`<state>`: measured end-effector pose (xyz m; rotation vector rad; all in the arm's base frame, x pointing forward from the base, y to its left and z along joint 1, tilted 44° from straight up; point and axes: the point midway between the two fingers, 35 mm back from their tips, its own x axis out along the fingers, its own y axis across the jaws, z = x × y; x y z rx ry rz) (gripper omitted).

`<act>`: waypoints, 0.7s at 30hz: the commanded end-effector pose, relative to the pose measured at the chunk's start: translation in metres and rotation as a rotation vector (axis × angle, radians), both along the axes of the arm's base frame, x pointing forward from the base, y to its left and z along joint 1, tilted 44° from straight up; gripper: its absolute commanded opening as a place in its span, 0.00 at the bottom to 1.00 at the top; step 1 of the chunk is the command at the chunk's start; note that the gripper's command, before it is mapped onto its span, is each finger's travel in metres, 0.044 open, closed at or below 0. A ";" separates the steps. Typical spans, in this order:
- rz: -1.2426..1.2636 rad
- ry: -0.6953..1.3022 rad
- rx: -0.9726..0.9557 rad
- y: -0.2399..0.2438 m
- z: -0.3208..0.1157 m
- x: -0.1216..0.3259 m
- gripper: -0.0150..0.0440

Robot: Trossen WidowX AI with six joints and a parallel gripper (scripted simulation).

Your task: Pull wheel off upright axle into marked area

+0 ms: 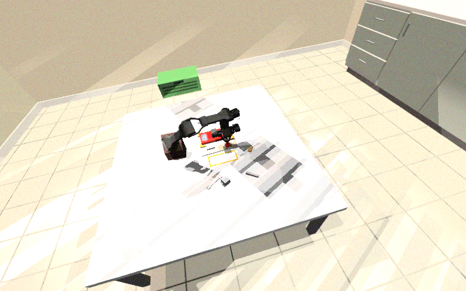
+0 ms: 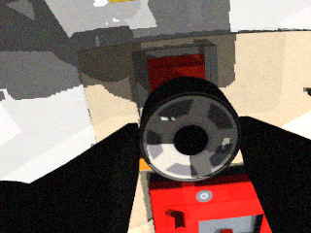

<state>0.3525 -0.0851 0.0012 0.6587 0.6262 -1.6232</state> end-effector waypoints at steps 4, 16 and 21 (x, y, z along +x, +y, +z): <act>-0.001 -0.005 0.001 0.002 0.002 0.001 0.25; 0.000 -0.005 0.000 0.005 0.005 0.002 0.25; 0.000 -0.005 0.000 0.006 0.006 0.002 0.25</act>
